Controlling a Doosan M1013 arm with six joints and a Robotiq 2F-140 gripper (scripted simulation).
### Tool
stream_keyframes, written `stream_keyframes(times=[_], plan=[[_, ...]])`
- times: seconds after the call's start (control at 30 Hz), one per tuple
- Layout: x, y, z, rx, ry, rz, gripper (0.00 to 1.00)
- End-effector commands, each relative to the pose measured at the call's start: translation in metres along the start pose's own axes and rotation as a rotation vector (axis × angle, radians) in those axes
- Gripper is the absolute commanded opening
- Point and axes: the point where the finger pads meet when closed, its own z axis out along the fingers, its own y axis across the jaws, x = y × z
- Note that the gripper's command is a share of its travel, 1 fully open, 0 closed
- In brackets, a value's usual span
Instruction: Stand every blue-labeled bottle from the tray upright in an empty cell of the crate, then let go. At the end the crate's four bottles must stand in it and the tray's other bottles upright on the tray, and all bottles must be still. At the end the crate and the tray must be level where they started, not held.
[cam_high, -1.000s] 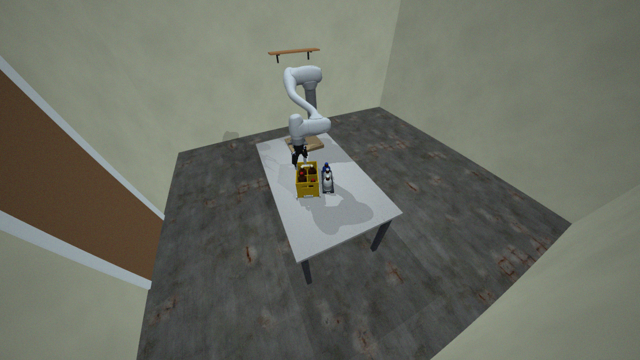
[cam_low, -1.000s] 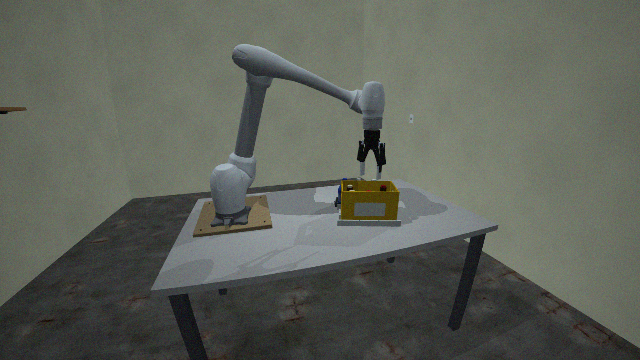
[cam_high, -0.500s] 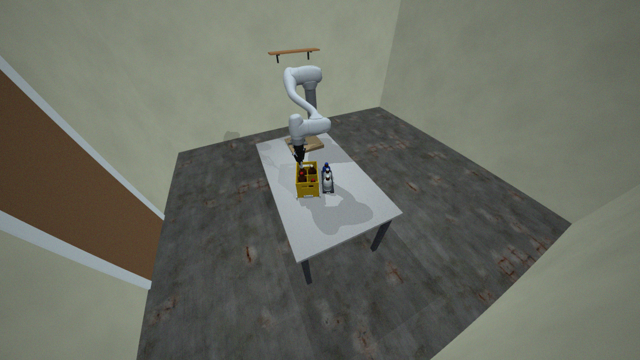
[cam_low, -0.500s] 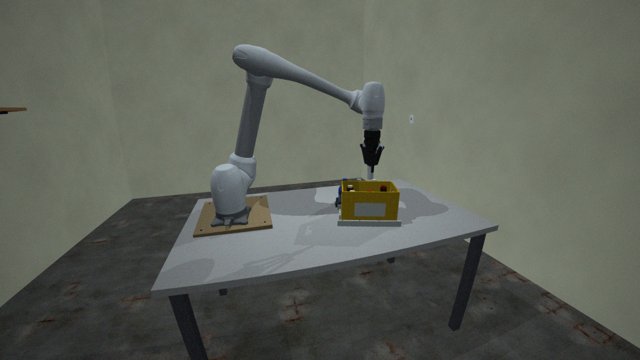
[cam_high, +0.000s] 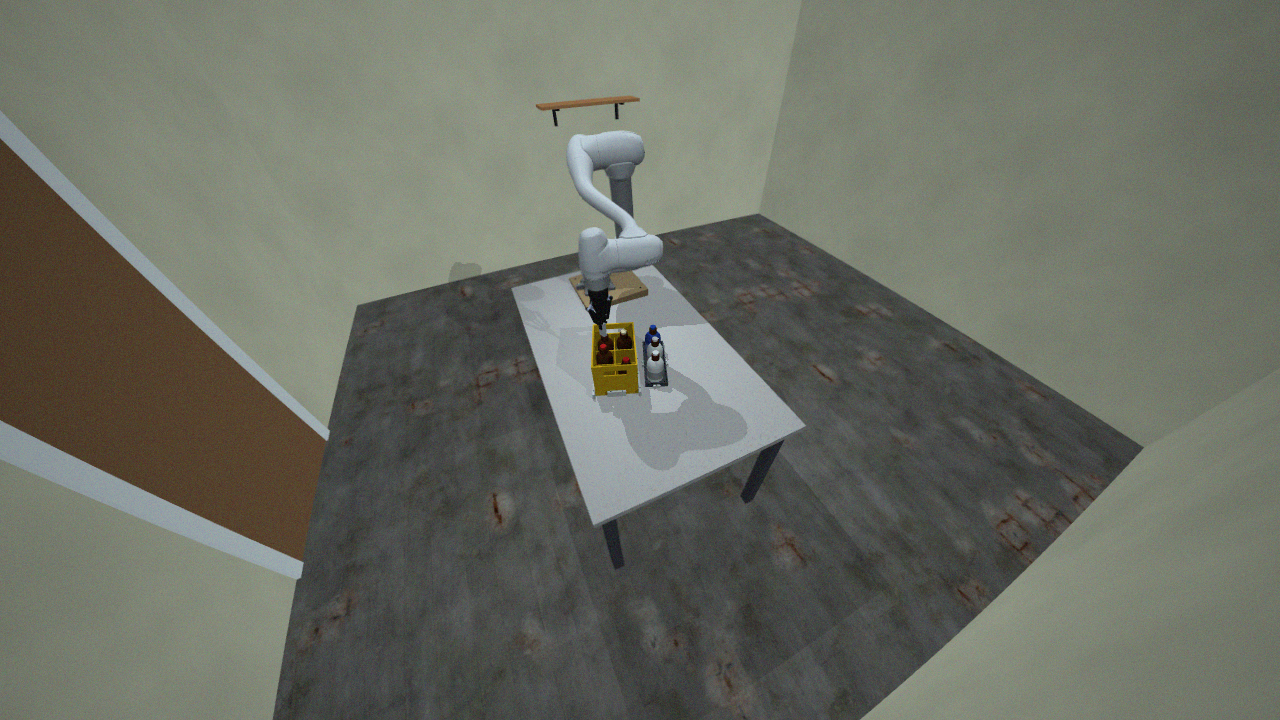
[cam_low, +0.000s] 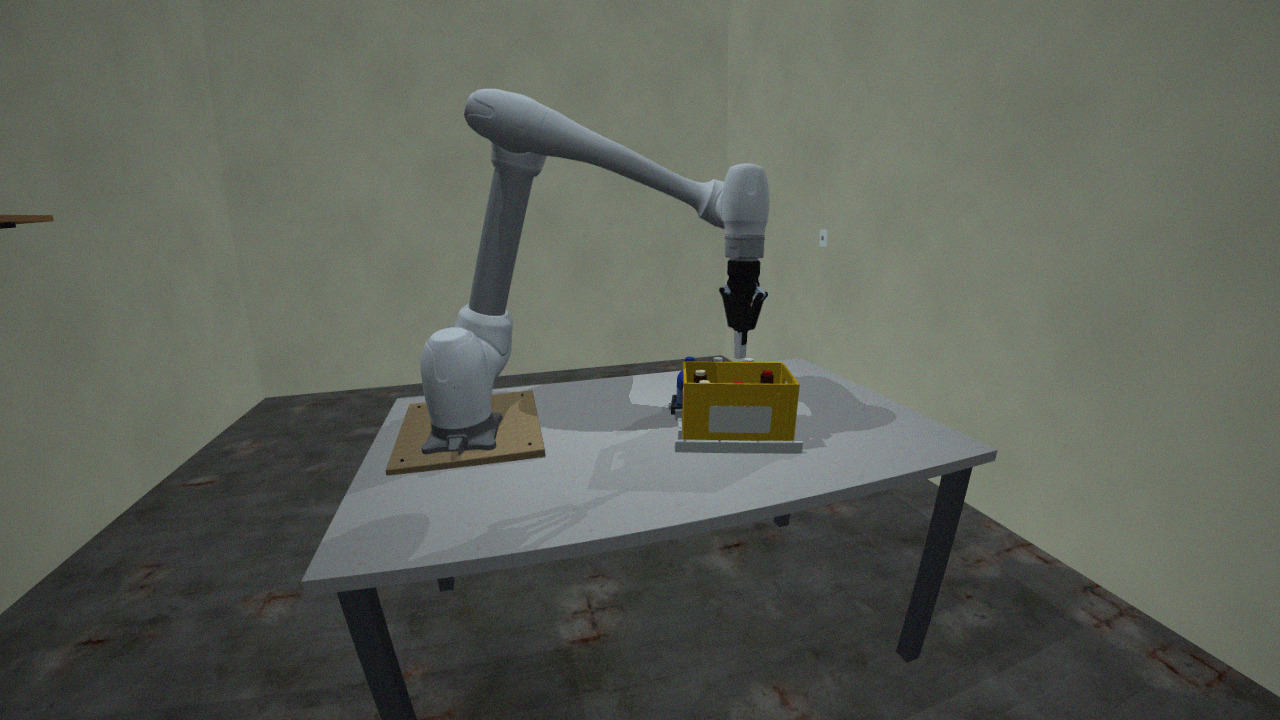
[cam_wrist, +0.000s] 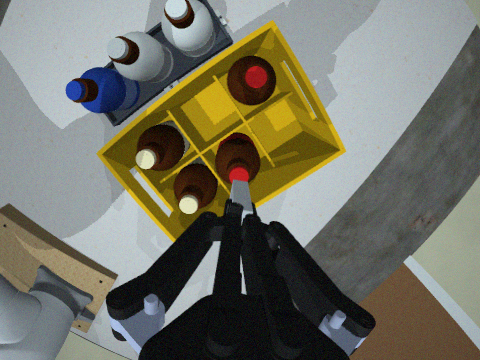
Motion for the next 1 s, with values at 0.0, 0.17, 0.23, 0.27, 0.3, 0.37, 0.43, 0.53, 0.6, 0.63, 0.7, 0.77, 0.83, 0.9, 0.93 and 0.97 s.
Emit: stream_keyframes(times=[0.0,0.17,0.23,0.27,0.3,0.37,0.43,0.53,0.6,0.63,0.7,0.77,0.83,0.9,0.93,0.97], plan=[[0.019,-0.037,0.000,0.000,0.001,0.006,0.00],[0.044,-0.121,0.000,0.001,0.001,0.029,0.00],[0.051,-0.150,0.000,0.000,0.000,0.034,0.00],[0.054,-0.165,0.000,0.000,0.000,0.035,0.00],[0.058,-0.179,0.000,0.000,0.000,0.035,0.00],[0.066,-0.208,0.000,0.000,0.000,0.035,0.38],[0.066,-0.208,0.000,0.000,0.000,0.035,0.38],[0.075,-0.240,0.000,0.000,0.000,0.035,0.38],[0.075,-0.240,0.000,0.000,0.000,0.035,0.38],[0.075,-0.240,0.000,0.000,0.000,0.035,0.38],[0.075,-0.240,0.000,0.000,0.000,0.035,0.38],[0.075,-0.240,0.000,0.000,0.000,0.035,0.38],[0.075,-0.240,0.000,0.000,0.000,0.035,0.38],[0.075,-0.240,0.000,0.000,0.000,0.035,0.38],[0.075,-0.240,0.000,0.000,0.000,0.035,0.38],[0.075,-0.240,0.000,0.000,0.000,0.035,0.38]])
